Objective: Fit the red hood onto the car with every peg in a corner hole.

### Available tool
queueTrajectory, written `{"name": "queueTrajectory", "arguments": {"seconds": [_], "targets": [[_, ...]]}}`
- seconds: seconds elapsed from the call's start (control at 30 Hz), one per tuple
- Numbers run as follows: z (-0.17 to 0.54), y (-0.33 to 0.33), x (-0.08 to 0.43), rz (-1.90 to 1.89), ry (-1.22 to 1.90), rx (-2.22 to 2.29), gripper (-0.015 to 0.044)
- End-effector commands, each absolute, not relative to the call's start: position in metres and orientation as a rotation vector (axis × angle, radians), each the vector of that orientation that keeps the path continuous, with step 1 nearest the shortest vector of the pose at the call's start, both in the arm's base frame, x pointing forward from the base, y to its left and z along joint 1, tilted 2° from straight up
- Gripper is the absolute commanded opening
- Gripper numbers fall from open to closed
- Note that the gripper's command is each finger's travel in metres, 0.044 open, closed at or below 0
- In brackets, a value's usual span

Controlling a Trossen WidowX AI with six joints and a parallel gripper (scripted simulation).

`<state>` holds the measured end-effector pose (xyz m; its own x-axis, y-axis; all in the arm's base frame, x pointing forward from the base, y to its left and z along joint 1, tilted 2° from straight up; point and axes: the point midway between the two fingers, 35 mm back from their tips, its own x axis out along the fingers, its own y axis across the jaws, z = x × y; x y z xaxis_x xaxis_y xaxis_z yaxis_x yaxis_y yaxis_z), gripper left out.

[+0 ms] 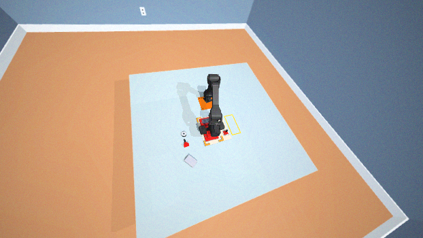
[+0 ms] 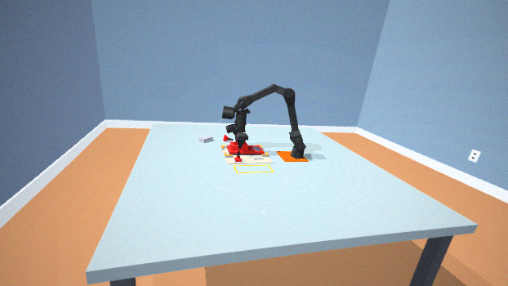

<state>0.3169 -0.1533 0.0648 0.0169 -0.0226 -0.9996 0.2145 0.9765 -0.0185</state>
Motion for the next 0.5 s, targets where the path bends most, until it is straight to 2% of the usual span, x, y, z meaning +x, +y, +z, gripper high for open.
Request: {"name": "queueTrajectory", "arguments": {"seconds": [0.0,0.17,0.3,0.47], "targets": [[0.065,-0.153,0.317,-0.185,1.545,0.153,0.0315],[0.065,-0.153,0.317,-0.185,1.545,0.153,0.0440],[0.070,-0.153,0.318,-0.185,1.546,0.153,0.0440],[0.110,-0.154,0.320,-0.185,1.555,0.154,0.0440]]}}
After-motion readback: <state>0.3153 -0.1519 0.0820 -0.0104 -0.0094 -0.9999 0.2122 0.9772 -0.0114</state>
